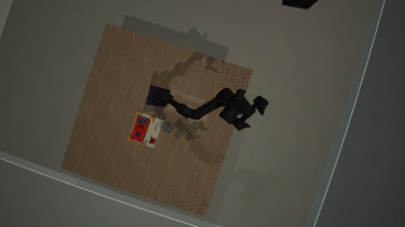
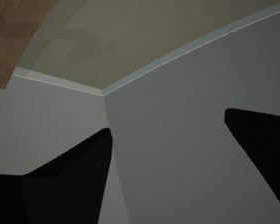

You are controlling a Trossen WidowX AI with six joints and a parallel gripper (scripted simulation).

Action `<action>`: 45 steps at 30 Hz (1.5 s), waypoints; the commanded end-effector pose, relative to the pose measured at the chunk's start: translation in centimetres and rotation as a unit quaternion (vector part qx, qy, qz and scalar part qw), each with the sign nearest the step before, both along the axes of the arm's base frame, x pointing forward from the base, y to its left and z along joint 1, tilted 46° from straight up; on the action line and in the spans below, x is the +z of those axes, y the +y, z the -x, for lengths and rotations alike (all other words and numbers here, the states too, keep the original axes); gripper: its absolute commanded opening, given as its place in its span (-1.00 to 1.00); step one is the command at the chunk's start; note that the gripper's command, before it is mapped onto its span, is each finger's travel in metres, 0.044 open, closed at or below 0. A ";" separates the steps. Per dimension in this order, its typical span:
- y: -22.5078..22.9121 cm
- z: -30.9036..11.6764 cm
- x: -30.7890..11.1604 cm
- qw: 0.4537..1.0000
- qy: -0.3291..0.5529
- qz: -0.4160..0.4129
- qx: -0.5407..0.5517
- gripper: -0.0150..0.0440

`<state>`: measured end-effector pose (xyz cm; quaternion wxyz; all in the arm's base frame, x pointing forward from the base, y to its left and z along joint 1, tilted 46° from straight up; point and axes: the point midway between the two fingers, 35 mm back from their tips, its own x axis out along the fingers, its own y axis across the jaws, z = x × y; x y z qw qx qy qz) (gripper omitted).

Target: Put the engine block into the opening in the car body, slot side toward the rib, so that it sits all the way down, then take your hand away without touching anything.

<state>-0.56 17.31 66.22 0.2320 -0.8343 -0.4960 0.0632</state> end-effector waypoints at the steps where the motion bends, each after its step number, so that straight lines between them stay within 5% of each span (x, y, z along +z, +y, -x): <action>1: 0.0 0.0 0.0 1.000 0.000 0.000 0.000 0.95; 45: 3.2 -1.6 1.5 0.879 -0.387 0.143 -0.238 1.00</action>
